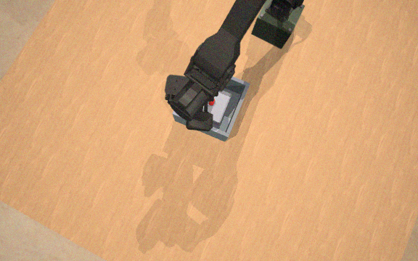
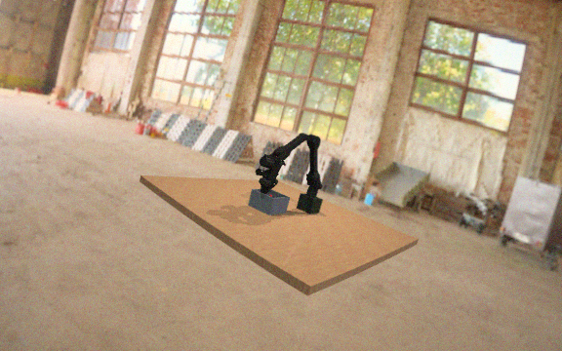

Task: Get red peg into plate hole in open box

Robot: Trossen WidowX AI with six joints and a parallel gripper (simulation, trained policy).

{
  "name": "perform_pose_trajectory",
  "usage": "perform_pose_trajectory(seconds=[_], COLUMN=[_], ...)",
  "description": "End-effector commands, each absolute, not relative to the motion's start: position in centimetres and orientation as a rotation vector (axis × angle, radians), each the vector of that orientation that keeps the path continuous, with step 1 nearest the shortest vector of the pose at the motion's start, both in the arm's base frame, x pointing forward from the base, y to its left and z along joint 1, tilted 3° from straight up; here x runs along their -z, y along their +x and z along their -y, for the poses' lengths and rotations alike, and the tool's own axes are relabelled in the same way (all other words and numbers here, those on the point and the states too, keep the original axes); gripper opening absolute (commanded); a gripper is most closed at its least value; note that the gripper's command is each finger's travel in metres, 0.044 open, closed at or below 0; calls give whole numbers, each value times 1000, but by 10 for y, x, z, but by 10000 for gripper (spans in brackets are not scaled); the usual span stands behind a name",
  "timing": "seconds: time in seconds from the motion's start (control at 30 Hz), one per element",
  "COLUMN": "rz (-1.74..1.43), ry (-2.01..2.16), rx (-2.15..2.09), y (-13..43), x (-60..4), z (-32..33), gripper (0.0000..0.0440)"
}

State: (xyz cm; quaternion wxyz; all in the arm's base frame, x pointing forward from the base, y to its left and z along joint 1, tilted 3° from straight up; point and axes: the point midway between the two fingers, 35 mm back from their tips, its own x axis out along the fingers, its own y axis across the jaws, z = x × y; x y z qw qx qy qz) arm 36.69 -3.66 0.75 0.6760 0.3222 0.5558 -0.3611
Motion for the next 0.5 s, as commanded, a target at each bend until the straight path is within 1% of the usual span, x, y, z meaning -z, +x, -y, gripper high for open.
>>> perform_pose_trajectory(seconds=[0.0,0.33,0.47], rz=[-1190,-1066,-1065], ry=[732,748,748], rx=[809,831,831], y=[387,413,413], x=[-10,-28,-28], z=[49,83,83], gripper=[440,440,440])
